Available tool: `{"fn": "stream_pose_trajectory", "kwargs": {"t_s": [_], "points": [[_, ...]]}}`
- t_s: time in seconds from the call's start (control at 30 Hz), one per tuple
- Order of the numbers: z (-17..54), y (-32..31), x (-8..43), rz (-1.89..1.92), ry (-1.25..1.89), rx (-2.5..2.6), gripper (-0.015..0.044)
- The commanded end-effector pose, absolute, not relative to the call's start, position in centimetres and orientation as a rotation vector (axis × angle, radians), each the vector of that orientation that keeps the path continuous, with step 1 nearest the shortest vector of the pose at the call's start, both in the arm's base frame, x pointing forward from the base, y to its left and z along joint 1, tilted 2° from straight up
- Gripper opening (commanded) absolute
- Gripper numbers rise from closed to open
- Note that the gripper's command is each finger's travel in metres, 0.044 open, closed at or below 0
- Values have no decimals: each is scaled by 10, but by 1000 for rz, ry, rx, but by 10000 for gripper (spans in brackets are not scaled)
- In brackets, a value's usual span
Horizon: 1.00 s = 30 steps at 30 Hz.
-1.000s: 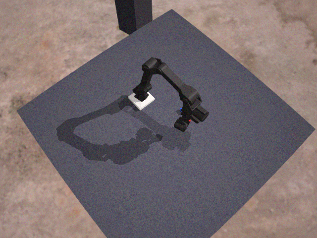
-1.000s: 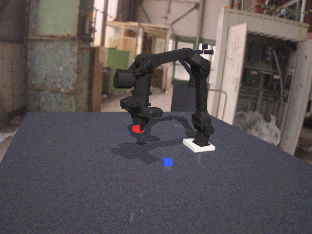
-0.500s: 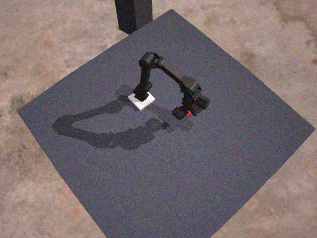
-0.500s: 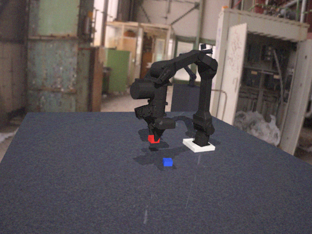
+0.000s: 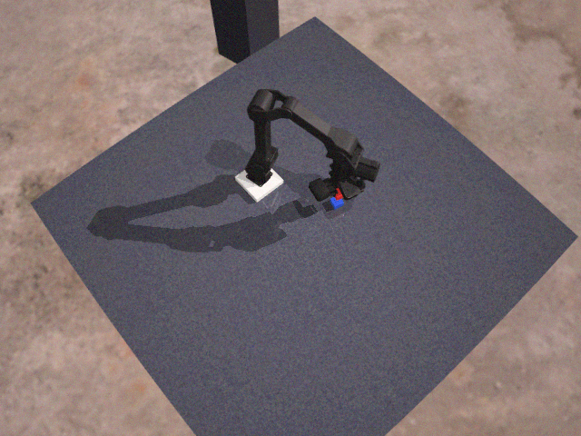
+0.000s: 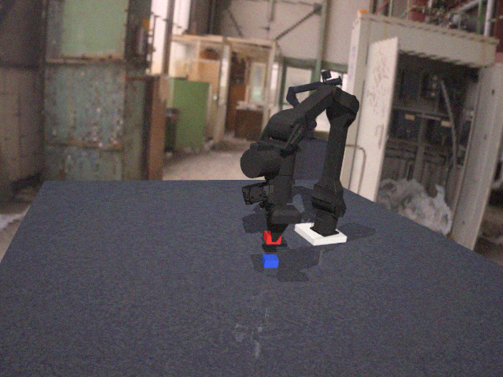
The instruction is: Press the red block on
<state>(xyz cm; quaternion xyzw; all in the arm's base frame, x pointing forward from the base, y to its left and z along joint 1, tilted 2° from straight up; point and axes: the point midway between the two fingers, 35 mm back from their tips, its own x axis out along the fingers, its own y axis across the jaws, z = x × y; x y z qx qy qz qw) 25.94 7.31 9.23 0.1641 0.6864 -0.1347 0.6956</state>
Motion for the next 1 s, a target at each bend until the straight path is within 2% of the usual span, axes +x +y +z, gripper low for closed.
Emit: {"fn": "stream_pose_trajectory", "kwargs": {"t_s": [0.0,0.97], "points": [[90,75,257,-323,1524,391,0],[53,75,257,-324,1524,391,0]]}}
